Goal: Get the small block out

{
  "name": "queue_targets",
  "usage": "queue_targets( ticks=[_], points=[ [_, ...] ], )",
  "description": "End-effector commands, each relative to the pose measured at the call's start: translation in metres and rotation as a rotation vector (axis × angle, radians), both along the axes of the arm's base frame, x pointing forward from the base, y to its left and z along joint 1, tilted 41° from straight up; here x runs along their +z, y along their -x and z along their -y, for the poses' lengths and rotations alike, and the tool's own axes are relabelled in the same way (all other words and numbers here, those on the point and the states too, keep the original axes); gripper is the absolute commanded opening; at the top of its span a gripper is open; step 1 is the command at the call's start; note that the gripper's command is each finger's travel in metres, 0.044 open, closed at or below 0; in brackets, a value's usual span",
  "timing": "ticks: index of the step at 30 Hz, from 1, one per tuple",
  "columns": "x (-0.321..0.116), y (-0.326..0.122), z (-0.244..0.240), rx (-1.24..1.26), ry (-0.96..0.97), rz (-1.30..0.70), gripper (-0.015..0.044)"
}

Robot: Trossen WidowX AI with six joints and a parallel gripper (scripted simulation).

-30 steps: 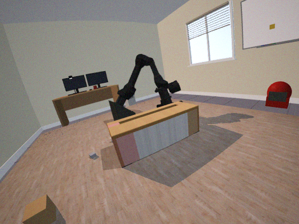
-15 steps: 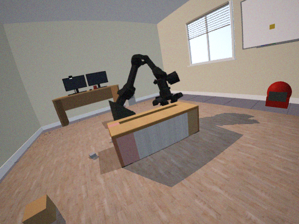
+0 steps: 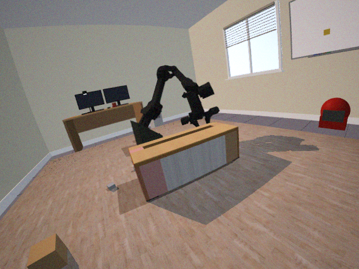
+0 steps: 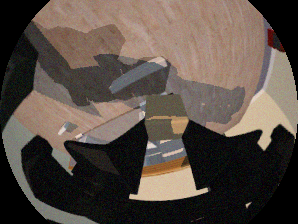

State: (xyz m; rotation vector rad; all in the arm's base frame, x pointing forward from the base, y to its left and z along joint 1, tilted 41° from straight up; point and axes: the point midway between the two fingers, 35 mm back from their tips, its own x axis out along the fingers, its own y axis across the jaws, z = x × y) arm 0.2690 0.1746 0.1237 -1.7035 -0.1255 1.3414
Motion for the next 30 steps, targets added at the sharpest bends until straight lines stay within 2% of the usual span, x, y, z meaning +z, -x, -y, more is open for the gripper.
queue_targets(
  ticks=[1,30],
  points=[
    [-0.001,0.002,0.004,-0.100,-0.062,-0.099,0.0000],
    [-0.006,0.008,0.040,-0.913,-0.514,-0.829,0.0000]
  ],
)
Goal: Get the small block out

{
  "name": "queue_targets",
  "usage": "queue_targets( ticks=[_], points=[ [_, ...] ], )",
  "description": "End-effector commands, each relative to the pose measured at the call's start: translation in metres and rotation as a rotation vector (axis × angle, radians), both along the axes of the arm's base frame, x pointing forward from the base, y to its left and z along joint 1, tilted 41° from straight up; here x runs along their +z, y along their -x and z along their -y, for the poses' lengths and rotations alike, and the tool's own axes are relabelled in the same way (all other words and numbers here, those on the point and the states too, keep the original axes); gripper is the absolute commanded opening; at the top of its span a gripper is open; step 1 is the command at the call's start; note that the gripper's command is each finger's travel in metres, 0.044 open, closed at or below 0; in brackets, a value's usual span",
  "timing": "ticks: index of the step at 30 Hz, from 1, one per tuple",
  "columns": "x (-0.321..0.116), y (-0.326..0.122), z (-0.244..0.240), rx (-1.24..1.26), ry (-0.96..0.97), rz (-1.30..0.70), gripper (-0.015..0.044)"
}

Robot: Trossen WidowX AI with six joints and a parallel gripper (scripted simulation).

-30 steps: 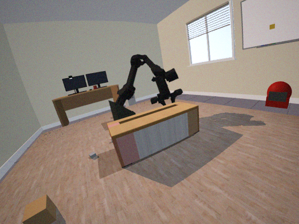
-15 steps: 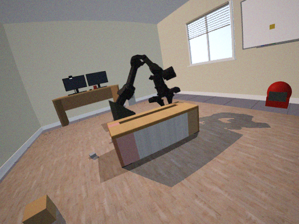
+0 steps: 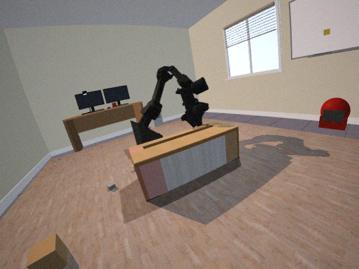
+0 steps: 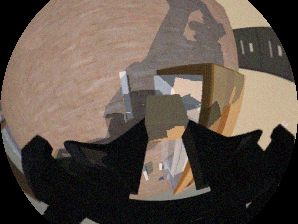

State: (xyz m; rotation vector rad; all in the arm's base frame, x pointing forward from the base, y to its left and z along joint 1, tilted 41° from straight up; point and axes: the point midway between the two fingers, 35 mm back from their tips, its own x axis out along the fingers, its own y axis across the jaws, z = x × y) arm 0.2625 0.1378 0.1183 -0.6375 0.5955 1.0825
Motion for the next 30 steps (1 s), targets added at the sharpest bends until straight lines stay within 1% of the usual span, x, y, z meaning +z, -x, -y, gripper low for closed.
queue_targets(
  ticks=[1,30],
  points=[
    [-0.001,0.002,0.004,-0.105,-0.063,-0.102,0.0000],
    [0.000,0.013,0.034,-0.913,-0.509,-0.859,0.0000]
  ],
)
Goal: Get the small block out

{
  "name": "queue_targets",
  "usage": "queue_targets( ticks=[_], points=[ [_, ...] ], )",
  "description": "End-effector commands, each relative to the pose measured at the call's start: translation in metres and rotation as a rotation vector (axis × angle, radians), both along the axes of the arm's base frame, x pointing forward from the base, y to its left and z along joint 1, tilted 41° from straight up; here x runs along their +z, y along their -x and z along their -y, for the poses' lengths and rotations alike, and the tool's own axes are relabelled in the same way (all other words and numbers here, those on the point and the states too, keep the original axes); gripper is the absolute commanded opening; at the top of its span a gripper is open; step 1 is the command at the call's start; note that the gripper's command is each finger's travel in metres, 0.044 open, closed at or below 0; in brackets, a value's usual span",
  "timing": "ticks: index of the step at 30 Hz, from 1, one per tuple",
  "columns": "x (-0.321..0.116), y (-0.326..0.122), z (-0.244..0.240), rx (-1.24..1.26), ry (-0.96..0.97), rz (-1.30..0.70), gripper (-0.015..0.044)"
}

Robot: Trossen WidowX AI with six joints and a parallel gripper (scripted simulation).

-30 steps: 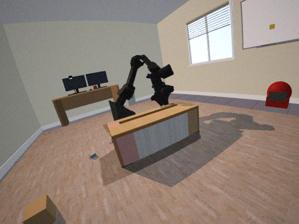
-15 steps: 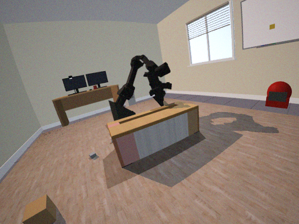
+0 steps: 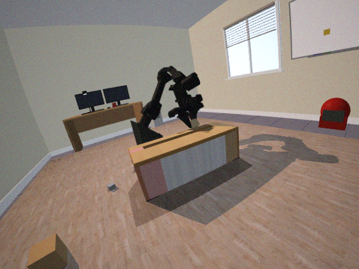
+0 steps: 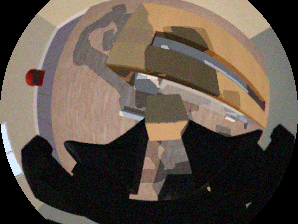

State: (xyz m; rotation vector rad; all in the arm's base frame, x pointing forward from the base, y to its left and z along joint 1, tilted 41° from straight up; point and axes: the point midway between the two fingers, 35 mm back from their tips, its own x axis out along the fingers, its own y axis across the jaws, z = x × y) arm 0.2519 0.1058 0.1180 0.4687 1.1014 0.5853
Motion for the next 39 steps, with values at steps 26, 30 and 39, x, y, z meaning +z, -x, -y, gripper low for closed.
queue_targets(
  ticks=[26,30,39],
  points=[
    [0.005,0.013,0.025,-0.769,-0.468,-0.783,0.0000],
    [0.006,0.014,0.028,-0.872,-0.534,-0.895,0.0000],
    [0.008,0.018,0.035,-1.096,-0.682,-1.152,0.0000]
  ],
)
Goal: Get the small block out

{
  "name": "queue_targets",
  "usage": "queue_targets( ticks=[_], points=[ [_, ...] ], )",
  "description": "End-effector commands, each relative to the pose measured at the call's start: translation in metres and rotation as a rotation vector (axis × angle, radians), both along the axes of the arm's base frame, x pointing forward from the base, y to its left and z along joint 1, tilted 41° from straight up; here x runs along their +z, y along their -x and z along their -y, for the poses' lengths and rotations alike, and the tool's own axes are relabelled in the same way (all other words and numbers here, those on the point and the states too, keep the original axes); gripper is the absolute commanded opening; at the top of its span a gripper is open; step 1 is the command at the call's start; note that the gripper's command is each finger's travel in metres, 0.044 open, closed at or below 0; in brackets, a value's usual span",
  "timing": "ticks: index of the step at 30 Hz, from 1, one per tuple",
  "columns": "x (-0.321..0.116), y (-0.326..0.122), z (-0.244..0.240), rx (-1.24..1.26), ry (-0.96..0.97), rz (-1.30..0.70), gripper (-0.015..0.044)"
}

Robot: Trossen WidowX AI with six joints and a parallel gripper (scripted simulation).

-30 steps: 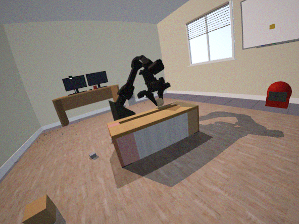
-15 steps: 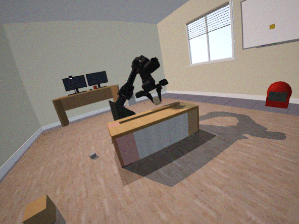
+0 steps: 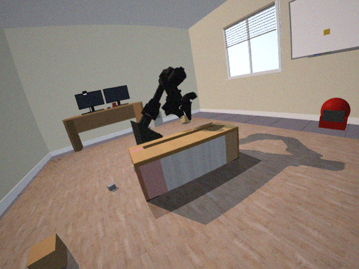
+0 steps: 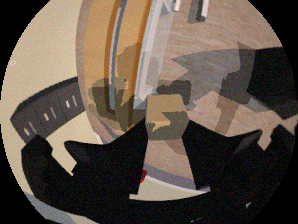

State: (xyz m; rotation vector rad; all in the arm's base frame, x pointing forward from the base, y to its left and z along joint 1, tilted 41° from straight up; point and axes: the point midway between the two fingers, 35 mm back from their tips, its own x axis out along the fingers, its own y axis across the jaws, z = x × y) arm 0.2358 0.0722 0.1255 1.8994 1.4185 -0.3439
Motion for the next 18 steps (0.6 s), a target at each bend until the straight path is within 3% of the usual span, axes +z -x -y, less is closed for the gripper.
queue_targets(
  ticks=[1,18],
  points=[
    [0.001,0.002,0.002,-0.093,-0.074,-0.108,0.0000],
    [0.008,0.009,0.014,-0.500,-0.390,-0.584,0.0000]
  ],
)
